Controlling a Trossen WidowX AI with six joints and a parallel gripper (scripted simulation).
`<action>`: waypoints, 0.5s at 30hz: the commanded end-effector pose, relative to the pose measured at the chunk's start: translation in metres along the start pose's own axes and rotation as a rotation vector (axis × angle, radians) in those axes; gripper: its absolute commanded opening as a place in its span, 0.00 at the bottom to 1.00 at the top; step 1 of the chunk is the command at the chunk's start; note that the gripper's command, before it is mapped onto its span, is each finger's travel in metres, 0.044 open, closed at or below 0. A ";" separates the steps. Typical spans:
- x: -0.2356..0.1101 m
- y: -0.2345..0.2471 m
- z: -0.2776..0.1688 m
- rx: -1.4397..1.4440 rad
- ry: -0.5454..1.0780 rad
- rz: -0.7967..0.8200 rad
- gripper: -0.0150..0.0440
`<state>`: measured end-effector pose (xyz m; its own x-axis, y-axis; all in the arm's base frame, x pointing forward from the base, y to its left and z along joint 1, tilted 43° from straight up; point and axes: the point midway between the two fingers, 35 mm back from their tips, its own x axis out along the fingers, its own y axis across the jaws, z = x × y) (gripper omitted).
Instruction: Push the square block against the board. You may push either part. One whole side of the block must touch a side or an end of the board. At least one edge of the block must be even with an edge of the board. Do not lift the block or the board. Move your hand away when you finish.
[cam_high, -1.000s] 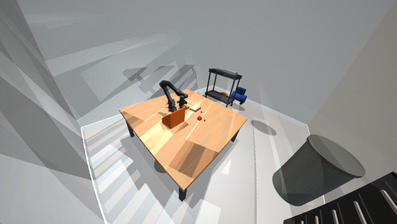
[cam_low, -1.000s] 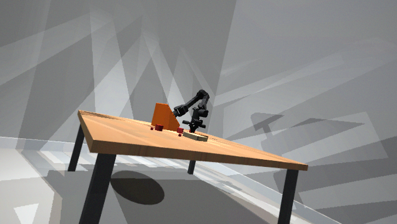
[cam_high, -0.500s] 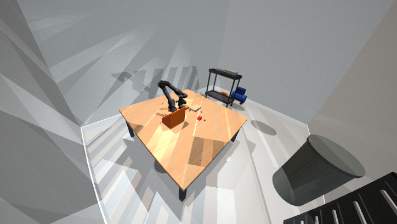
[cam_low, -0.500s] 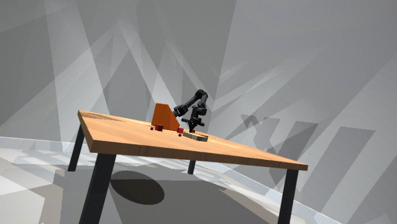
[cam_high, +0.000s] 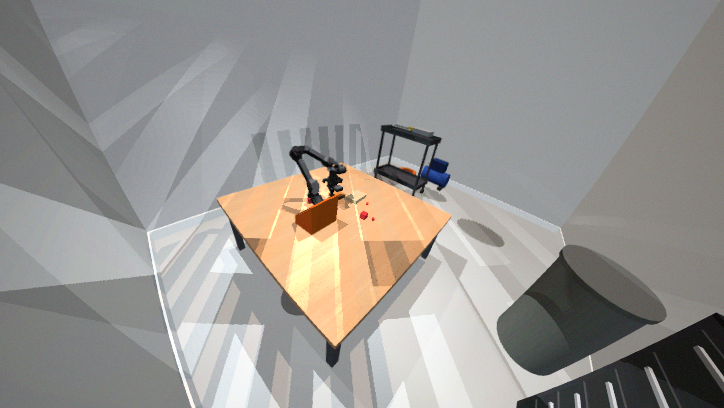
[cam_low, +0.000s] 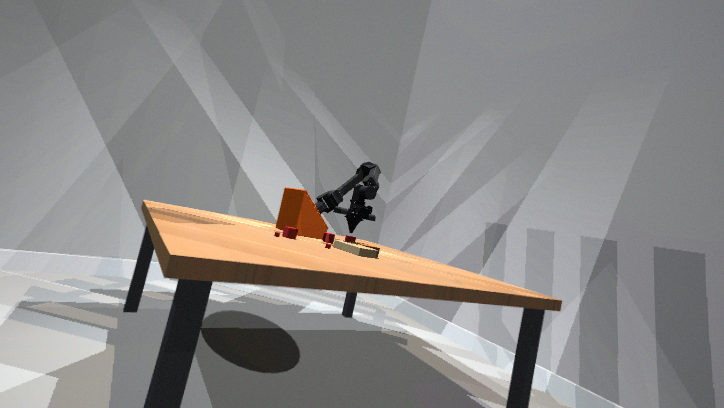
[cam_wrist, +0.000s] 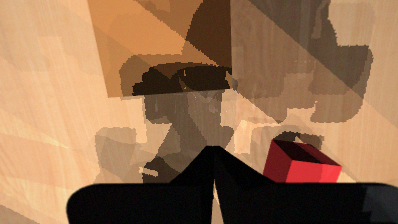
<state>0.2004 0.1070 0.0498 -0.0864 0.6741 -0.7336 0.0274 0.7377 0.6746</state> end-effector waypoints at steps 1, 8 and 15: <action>0.001 -0.005 0.008 -0.053 0.004 -0.002 0.25; 0.047 -0.005 0.007 -0.064 0.004 0.000 0.25; 0.055 -0.004 0.006 -0.066 0.005 0.003 0.25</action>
<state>0.2023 0.1396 0.0094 -0.0898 0.6727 -0.7345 -0.0466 0.7338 0.6778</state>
